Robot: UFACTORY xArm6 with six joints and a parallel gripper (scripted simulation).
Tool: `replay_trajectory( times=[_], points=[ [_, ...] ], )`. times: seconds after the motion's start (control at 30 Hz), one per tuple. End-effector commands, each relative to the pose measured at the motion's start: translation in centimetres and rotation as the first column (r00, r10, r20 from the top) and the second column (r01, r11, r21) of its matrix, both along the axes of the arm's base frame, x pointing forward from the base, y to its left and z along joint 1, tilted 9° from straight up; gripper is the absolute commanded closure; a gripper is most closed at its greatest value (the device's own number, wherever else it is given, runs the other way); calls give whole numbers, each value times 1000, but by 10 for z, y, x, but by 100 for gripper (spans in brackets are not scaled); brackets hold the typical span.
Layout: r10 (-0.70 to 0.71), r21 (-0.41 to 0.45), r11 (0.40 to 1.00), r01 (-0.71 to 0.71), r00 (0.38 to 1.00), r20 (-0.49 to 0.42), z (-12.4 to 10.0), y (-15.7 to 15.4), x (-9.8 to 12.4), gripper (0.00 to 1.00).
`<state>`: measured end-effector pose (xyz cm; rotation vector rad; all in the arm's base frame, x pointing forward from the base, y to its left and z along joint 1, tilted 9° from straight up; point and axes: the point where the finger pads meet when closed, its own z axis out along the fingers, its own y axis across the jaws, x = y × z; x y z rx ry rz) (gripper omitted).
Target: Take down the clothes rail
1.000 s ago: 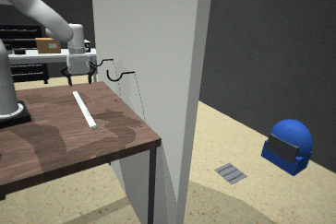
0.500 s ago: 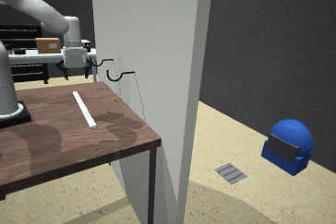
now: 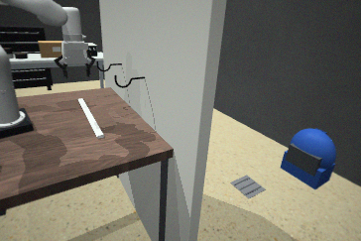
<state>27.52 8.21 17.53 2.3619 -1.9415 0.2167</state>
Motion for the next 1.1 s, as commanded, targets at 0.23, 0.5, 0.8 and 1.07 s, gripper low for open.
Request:
replay_trajectory(
  times=[0.23,0.5,0.8,1.07],
  points=[
    [0,1,1000,0,1000,3,32,2,-15,0],
    [0,1,1000,0,1000,3,53,4,-26,0],
    [0,1,1000,0,1000,3,77,5,-39,0],
    [0,1,1000,0,1000,3,97,6,-49,0]
  ],
)
